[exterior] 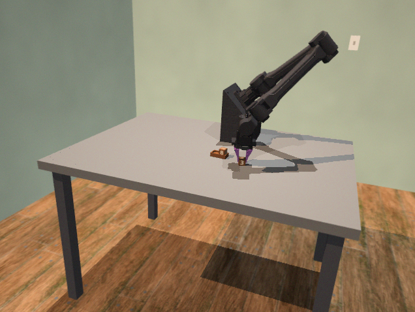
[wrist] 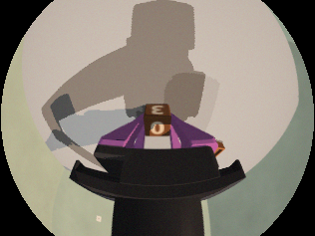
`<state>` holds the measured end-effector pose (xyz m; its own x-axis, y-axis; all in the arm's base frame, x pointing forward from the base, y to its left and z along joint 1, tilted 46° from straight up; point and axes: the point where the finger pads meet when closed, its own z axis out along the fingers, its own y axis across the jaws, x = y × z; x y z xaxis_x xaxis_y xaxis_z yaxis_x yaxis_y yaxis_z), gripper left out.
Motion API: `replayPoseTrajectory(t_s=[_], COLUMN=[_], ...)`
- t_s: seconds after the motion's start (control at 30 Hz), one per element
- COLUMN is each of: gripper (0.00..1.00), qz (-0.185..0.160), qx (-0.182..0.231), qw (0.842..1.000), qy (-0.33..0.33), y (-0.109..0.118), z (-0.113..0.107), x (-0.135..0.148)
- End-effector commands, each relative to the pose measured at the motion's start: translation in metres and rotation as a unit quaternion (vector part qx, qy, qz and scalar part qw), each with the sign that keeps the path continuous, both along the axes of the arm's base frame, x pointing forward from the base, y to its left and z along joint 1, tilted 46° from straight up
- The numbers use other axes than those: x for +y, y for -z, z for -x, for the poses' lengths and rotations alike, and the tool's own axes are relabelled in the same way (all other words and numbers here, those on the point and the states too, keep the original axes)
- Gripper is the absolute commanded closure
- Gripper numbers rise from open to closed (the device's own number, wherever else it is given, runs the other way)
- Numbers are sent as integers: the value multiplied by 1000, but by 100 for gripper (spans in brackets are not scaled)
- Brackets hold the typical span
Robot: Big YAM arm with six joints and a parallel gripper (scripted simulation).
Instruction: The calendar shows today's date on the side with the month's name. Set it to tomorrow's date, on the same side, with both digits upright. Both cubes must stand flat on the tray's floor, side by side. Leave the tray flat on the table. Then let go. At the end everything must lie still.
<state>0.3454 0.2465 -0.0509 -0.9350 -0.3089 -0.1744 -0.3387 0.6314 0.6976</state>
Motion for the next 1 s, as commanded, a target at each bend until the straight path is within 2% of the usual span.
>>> replayPoseTrajectory(t_s=[0.0,0.3,0.57,0.67,0.97], gripper=[74,74,74,74,74], qz=[-1,-1,-4,-6,-4], qx=[-4,-5,-10,-22,-26], qw=[1000,1000,1000,1000,1000], qy=[0,0,9,9,9], y=[-3,-3,-20,-40,-82], z=[1,1,-9,-22,-30], x=[2,1,-19,-31,-74])
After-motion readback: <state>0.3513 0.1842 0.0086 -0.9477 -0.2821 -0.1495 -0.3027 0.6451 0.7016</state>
